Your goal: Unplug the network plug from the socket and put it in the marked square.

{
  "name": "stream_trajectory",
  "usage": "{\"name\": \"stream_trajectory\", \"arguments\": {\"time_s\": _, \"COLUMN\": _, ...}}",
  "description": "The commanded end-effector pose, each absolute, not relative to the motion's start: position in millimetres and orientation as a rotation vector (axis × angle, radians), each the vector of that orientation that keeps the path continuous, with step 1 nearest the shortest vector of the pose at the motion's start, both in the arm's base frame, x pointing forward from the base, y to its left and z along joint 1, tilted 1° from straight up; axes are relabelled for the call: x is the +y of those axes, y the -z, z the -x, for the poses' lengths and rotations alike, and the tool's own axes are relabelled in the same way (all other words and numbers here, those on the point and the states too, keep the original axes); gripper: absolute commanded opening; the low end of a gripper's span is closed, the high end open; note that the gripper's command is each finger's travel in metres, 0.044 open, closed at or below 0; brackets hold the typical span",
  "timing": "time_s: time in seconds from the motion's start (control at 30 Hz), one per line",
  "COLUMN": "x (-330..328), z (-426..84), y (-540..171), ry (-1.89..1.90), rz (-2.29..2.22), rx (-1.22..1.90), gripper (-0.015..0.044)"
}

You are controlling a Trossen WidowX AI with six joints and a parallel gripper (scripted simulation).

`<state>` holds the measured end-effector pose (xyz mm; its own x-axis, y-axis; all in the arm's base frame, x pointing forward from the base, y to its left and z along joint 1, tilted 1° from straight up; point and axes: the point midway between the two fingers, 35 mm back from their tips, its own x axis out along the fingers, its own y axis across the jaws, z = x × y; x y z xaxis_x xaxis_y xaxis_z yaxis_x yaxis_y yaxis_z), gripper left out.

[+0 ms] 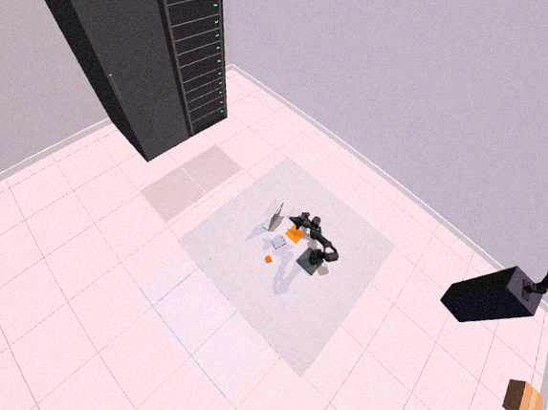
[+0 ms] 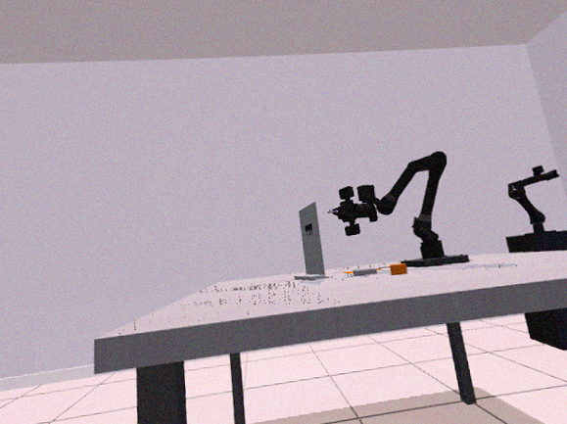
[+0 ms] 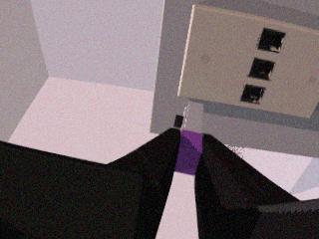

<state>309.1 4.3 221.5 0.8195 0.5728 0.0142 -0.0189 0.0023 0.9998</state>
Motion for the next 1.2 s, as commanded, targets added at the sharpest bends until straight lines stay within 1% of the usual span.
{"name": "stream_trajectory", "arguments": {"time_s": 0.0, "x": 2.5, "z": -313.0, "y": -219.1, "ry": -0.438, "rz": -1.547, "rx": 0.462, "gripper": 0.0000}}
{"name": "stream_trajectory", "arguments": {"time_s": 0.6, "x": -7.2, "z": -321.1, "y": -175.2, "ry": -0.005, "rz": -1.703, "rx": 0.504, "gripper": 0.0000}}
{"name": "stream_trajectory", "arguments": {"time_s": 1.17, "x": -16.6, "z": -293.8, "y": -126.8, "ry": 0.446, "rz": -1.671, "rx": 0.575, "gripper": 0.0000}}
